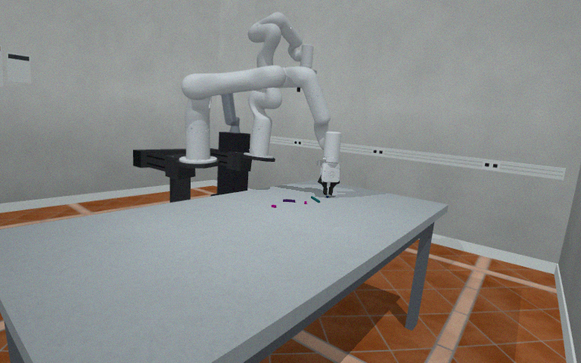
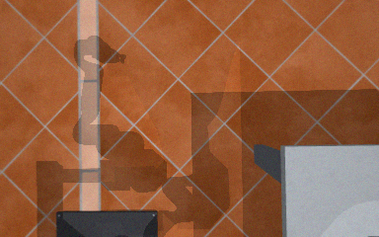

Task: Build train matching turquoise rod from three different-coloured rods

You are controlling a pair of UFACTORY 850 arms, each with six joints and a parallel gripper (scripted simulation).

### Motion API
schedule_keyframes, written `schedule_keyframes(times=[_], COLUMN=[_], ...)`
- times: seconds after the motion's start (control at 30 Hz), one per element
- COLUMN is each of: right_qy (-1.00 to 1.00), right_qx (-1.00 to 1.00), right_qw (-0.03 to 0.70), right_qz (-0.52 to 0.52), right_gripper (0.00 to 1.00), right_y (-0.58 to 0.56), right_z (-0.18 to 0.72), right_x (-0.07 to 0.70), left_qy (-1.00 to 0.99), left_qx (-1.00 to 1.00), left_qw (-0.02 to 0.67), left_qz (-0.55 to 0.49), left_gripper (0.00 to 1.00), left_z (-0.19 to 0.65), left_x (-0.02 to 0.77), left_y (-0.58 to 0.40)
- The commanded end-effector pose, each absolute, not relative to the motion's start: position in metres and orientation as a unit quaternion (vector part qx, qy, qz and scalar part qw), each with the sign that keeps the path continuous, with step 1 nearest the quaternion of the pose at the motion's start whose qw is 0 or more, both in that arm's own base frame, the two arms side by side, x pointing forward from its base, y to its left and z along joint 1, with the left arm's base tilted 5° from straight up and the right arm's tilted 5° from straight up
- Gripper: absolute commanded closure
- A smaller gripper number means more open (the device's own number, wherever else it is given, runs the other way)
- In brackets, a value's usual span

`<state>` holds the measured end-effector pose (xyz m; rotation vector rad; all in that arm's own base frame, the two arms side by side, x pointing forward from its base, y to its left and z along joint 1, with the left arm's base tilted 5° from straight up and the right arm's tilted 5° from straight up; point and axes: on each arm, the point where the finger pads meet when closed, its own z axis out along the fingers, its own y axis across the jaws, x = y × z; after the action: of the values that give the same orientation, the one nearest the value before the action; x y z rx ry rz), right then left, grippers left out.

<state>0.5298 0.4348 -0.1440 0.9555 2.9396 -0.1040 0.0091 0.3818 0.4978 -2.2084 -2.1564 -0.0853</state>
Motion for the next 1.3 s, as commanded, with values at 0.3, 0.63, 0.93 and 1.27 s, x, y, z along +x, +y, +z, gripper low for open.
schedule_keyframes(times=[0.3,0.63,0.93,1.27], right_qy=[0.950,0.950,0.950,0.950], right_qx=[0.309,0.309,0.309,0.309], right_qw=[0.025,0.025,0.025,0.025], right_qz=[-0.033,-0.033,-0.033,-0.033], right_gripper=[0.74,0.74,0.74,0.74], right_y=[0.4357,0.4357,0.4355,0.4351], right_z=[-0.1440,-0.1440,-0.1465,-0.1521], right_x=[0.5308,0.5308,0.5309,0.5310], left_qy=[-0.698,-0.698,-0.698,-0.698], left_qx=[-0.715,-0.715,-0.715,-0.715], left_qw=[0.028,0.028,0.028,0.028], left_qz=[-0.028,-0.028,-0.028,-0.028], left_gripper=[0.00,0.00,0.00,0.00], left_z=[0.4988,0.4988,0.4988,0.4988], left_x=[0.0091,0.0091,0.0091,0.0091], left_y=[0.3822,0.3822,0.3822,0.3822])
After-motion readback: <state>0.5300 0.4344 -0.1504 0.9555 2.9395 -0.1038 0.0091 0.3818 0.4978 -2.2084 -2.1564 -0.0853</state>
